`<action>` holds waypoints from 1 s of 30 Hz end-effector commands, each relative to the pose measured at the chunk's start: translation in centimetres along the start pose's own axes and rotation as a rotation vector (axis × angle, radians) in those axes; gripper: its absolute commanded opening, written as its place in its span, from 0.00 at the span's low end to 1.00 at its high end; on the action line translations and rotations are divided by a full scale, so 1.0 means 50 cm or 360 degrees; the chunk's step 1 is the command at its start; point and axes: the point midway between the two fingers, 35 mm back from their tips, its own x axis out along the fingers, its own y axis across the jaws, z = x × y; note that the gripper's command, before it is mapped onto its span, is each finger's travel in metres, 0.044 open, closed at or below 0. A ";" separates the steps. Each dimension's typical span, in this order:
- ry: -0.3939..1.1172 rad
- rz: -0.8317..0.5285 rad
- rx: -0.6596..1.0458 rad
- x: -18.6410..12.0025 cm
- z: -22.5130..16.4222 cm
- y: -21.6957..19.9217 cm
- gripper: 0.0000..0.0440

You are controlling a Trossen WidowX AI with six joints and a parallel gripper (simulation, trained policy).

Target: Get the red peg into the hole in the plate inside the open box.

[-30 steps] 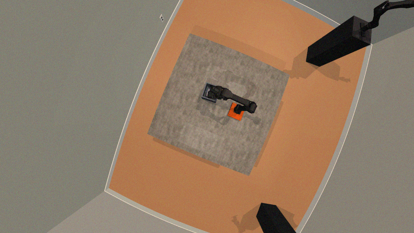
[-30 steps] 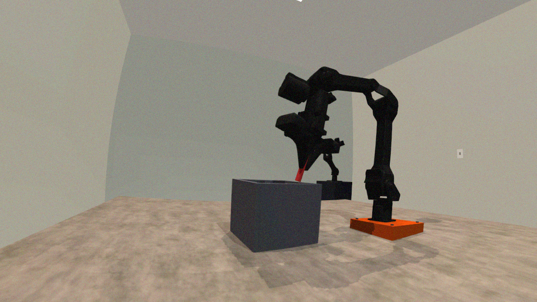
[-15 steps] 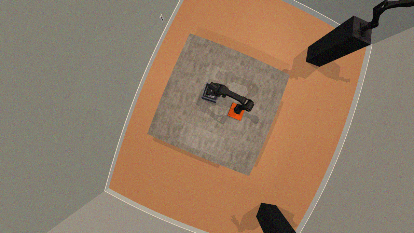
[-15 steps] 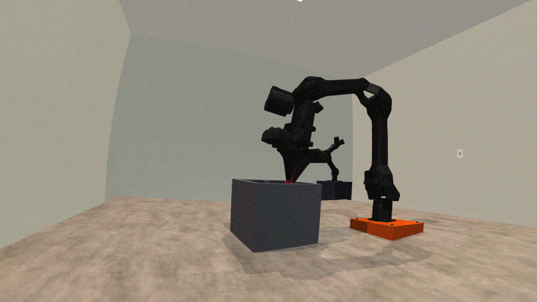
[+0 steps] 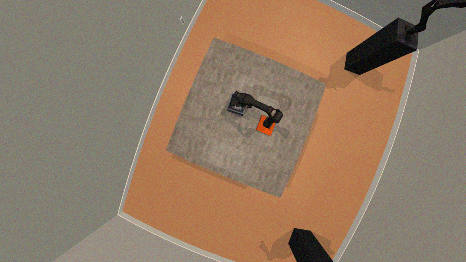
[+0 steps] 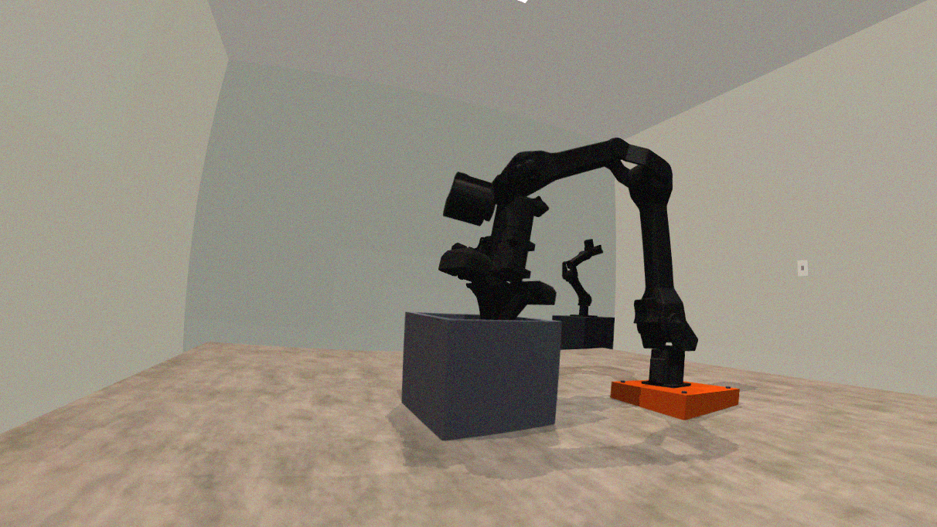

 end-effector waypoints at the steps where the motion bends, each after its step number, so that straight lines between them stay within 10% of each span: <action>1: 0.0026 -0.0016 -0.0027 0.022 -0.001 0.000 0.00; 10: 0.0039 -0.0054 -0.0090 0.064 0.004 0.001 0.03; 16: 0.0062 -0.0097 -0.0122 0.078 0.006 -0.001 0.27; 30: 0.0168 -0.0061 -0.0093 0.050 0.027 0.004 0.28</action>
